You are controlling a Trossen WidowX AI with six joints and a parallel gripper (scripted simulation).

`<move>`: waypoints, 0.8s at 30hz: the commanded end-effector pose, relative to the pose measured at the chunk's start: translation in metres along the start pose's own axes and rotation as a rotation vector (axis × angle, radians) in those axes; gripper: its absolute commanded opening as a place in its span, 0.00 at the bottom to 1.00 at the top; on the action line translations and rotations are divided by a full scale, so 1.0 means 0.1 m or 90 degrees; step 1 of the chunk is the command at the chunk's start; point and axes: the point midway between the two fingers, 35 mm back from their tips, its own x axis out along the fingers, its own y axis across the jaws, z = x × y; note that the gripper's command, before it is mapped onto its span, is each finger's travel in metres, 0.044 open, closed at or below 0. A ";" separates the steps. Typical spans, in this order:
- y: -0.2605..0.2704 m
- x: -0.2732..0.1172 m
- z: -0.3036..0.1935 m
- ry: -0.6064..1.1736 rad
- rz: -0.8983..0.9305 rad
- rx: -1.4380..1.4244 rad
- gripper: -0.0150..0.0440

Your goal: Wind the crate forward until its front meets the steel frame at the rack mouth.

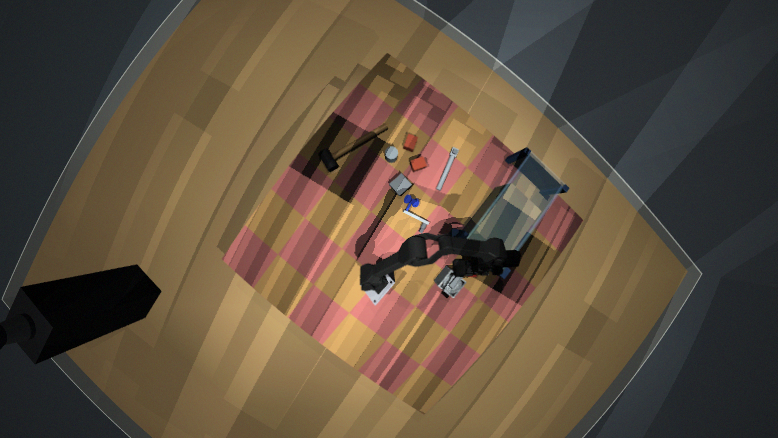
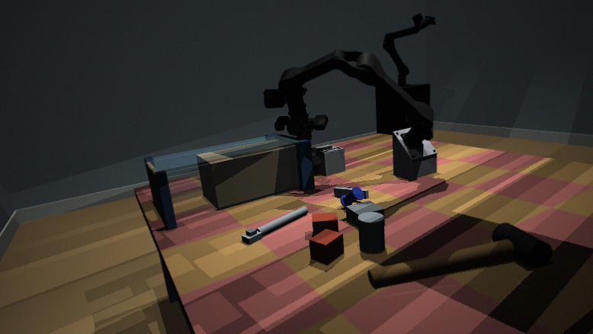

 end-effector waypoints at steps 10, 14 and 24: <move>0.18 -0.03 0.12 -0.008 0.012 -0.001 0.25; 0.11 -0.03 0.07 -0.001 -0.003 -0.001 0.25; 0.12 -0.03 0.07 -0.001 -0.003 -0.001 0.70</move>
